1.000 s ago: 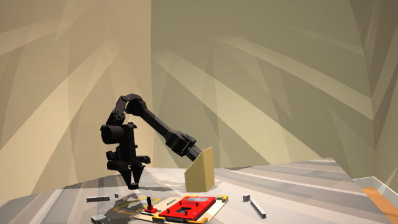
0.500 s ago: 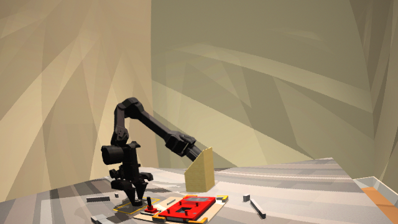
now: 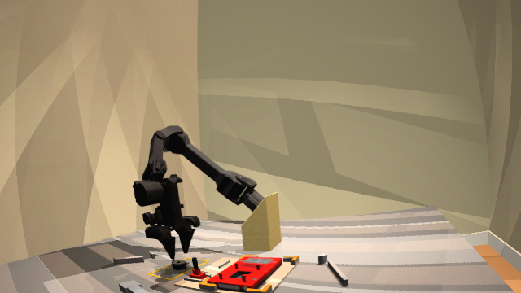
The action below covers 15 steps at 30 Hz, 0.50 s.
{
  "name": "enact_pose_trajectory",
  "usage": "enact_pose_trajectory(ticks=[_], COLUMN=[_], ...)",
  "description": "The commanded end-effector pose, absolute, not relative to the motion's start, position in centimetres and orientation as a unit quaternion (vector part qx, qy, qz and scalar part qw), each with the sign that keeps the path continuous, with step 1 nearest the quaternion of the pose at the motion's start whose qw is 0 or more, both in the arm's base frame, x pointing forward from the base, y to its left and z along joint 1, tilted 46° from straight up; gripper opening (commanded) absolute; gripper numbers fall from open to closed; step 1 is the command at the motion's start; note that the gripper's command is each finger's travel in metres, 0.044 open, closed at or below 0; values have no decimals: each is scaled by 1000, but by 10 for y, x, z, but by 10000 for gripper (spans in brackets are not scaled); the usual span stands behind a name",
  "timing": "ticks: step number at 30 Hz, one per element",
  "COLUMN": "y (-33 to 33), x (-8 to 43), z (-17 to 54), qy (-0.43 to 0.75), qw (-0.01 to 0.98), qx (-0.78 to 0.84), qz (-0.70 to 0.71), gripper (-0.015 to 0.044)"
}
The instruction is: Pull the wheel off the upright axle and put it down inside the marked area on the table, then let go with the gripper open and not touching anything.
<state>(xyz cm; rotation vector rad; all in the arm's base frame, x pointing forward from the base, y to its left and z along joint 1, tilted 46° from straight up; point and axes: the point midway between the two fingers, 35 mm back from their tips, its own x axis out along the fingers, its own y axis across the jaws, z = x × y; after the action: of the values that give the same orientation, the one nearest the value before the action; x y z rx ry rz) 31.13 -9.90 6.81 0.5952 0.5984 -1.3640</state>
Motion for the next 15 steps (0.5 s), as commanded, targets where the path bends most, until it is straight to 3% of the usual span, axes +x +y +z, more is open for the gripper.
enact_pose_trajectory(ticks=[1,3,8,11,15], y=[-78,-77,-47,-30,-27], x=[311,310,268,230,222], z=[92,93,88,90,91], qy=[261,261,269,266,264], qw=[702,702,700,700,700], qx=[271,270,273,270,269], qz=[-605,-605,-603,-605,-606], gripper=[300,300,431,440,440])
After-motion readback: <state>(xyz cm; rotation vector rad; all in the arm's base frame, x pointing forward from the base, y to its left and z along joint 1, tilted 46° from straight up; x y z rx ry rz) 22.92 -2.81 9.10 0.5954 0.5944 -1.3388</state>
